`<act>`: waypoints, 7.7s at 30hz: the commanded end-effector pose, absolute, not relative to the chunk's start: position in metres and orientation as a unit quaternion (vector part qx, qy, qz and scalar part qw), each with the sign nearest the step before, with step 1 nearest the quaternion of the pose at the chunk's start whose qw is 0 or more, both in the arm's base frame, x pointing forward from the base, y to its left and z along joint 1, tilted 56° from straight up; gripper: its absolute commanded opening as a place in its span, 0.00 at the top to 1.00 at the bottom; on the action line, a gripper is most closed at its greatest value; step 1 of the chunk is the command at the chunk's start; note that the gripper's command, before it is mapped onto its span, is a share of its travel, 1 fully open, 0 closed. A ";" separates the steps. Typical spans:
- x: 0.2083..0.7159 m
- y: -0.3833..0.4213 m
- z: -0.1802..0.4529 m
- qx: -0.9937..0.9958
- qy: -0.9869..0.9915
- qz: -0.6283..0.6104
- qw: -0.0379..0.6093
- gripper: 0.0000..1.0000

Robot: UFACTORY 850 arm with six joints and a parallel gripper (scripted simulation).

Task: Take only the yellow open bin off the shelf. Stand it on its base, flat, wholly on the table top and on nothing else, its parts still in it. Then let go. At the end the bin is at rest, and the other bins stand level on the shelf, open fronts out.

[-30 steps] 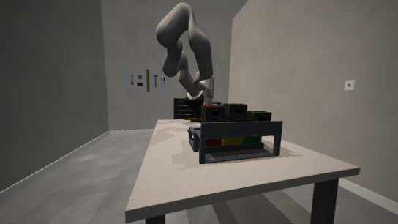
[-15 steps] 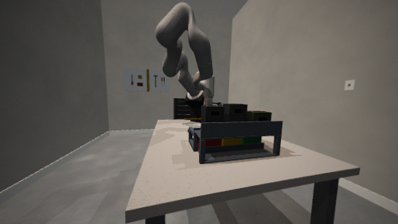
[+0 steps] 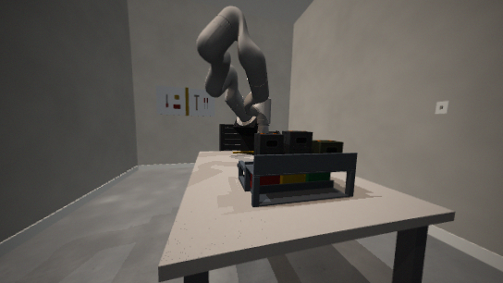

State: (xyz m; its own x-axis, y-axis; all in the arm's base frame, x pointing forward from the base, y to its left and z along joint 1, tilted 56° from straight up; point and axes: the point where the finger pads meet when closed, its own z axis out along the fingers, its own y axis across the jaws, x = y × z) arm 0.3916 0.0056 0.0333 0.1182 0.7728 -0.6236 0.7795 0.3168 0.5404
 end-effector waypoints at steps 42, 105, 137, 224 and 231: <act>0.422 -0.021 0.006 0.584 0.664 -0.003 0.466 1.00; 0.441 -0.037 -0.010 0.584 0.664 -0.003 0.466 0.00; 0.441 -0.037 -0.010 0.584 0.664 -0.003 0.466 0.00; 0.368 0.028 0.057 0.584 0.664 -0.003 0.466 0.00; 0.368 0.028 0.057 0.584 0.664 -0.003 0.466 0.00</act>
